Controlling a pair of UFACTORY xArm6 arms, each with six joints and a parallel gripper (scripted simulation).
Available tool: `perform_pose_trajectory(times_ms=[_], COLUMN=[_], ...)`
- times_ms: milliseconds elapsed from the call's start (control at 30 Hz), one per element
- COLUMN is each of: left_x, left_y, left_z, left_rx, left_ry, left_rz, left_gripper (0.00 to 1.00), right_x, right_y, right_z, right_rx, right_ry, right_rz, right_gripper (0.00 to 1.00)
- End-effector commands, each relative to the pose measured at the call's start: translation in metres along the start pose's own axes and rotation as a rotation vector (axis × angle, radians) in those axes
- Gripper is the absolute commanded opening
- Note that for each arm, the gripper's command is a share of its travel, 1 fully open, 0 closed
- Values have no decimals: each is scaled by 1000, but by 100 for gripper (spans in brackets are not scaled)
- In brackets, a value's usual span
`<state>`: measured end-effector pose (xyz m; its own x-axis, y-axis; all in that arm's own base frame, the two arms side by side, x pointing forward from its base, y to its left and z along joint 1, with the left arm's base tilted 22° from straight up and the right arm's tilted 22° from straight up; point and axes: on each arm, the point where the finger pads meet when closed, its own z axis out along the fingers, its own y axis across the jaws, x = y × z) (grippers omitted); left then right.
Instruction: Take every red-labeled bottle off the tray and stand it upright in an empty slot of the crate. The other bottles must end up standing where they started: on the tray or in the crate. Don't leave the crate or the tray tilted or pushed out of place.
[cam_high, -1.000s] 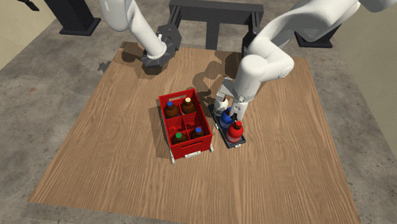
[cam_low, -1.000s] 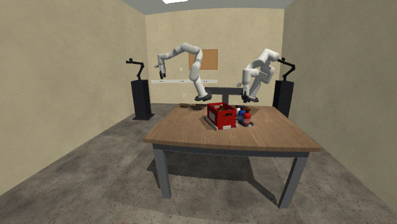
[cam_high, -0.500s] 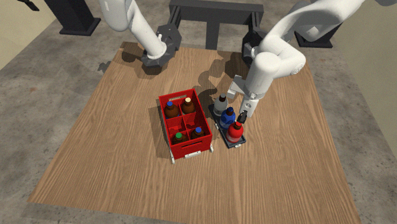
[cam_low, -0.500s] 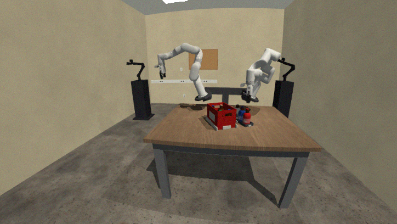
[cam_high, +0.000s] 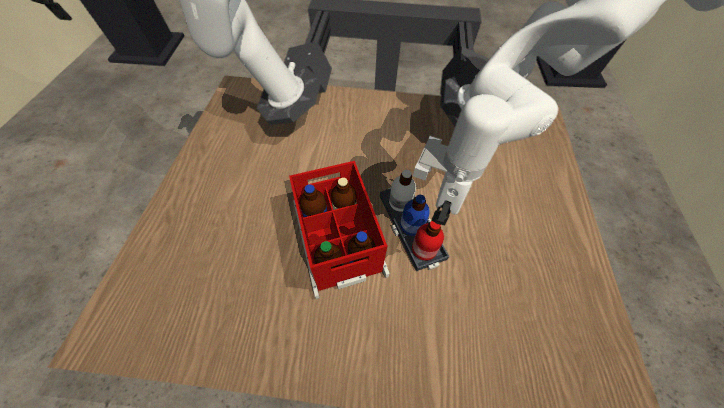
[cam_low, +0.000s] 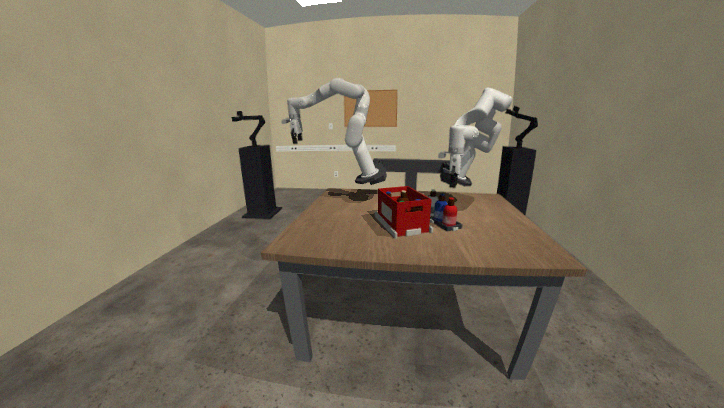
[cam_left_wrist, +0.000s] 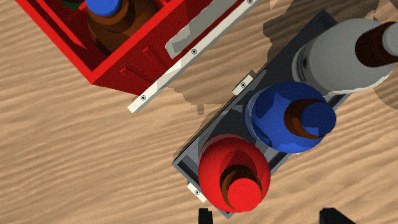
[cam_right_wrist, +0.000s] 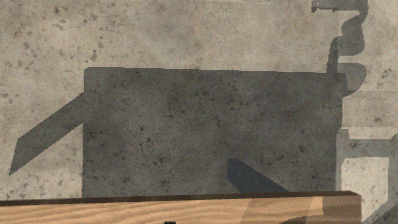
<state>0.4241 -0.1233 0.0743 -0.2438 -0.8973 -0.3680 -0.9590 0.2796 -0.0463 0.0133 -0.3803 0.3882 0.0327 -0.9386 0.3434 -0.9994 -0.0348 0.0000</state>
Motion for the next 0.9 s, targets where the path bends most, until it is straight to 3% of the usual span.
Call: perform_pose_trajectory(times_ms=[0,867], left_x=[0,0], left_y=[-1,-1], left_z=[-1,5], left_rx=[4,4], left_ry=[1,1], left_rz=[-1,-1], left_gripper=[66,66], right_x=[1,1], right_y=[0,0], right_z=[-2,-2], right_rx=[0,0], right_ry=[5,5], right_rz=[0,0], right_gripper=[100,100])
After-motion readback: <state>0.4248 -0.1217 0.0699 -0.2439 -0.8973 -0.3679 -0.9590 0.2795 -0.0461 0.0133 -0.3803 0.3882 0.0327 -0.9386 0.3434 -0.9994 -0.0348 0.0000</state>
